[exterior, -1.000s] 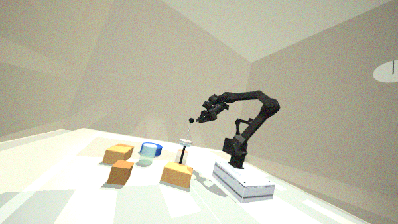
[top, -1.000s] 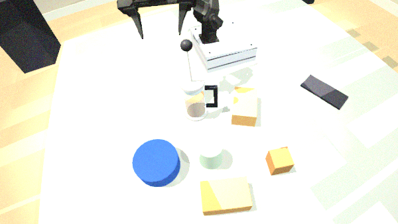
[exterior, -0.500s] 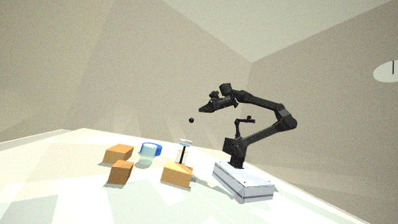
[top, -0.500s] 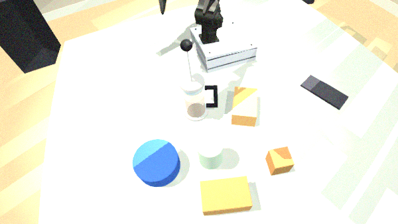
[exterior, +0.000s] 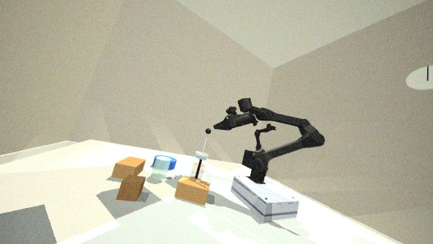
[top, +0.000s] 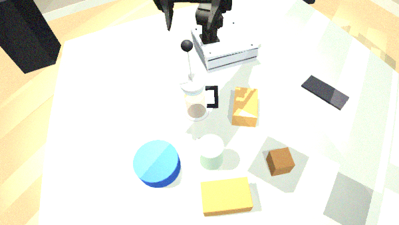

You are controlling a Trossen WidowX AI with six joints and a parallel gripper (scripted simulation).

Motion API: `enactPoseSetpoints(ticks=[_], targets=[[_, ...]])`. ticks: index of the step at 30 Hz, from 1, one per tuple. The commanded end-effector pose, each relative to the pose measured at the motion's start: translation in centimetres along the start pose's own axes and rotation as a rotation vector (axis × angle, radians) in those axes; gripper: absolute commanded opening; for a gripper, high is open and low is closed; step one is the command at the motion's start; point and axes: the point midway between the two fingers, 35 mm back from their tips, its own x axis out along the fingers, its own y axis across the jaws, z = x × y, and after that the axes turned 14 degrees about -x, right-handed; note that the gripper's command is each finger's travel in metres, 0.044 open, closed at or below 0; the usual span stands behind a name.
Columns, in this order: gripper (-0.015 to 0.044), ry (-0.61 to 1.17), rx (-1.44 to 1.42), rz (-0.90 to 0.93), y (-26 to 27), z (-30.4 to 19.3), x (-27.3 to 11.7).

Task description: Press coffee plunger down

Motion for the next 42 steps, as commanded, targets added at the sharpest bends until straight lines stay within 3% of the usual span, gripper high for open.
enactPoseSetpoints(ticks=[1, 20, 32, 42], targets=[[0.044, 0.01, 0.007, 0.0, 0.0, -0.4, 0.9], [0.044, 0.008, 0.007, 0.0, 0.1, -0.5, 3.7], [0.0125, 0.008, 0.007, 0.0, 0.1, -0.5, 3.7], [0.0118, 0.008, 0.007, 0.0, 0.1, -0.5, 3.7]])
